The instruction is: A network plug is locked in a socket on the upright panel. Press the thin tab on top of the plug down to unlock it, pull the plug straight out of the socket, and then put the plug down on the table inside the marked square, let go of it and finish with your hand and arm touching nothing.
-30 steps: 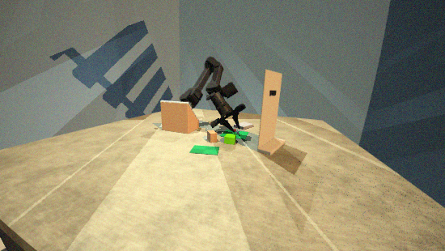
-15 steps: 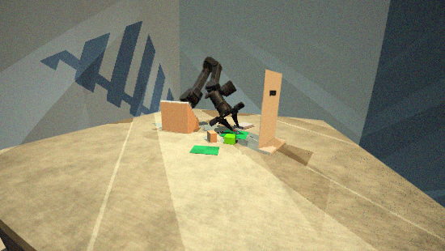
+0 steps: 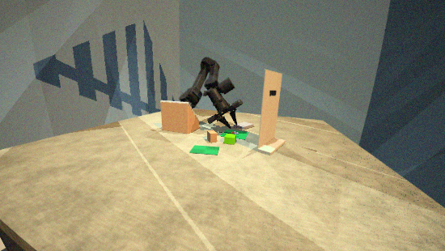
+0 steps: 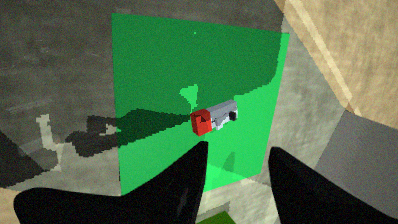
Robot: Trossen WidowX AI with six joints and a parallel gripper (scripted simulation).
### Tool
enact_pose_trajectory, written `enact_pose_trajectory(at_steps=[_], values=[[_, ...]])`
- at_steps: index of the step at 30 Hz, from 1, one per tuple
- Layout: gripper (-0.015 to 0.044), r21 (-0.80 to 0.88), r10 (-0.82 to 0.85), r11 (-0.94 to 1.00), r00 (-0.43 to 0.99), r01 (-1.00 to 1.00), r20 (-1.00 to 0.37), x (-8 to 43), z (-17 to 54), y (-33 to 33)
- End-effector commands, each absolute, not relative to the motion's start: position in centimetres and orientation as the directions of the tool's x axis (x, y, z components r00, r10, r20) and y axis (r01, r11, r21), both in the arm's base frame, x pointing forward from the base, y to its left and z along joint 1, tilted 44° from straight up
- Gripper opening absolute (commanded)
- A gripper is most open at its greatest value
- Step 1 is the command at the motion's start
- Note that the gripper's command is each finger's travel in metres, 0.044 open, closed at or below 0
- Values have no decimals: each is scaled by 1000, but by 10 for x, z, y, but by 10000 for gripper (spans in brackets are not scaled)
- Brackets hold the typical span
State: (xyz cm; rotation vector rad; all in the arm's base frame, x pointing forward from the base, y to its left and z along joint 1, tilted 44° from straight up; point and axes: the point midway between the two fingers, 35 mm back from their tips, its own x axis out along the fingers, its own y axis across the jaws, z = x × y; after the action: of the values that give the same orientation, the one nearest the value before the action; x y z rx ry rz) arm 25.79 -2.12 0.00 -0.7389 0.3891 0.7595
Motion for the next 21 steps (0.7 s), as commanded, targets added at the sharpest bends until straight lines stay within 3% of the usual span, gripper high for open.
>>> enact_pose_trajectory(at_steps=[1, 21], values=[[156, -466, 480, 491, 675, -736, -560, 257, 3, -22], [156, -464, 478, 485, 669, -741, -569, 256, 13, -38]])
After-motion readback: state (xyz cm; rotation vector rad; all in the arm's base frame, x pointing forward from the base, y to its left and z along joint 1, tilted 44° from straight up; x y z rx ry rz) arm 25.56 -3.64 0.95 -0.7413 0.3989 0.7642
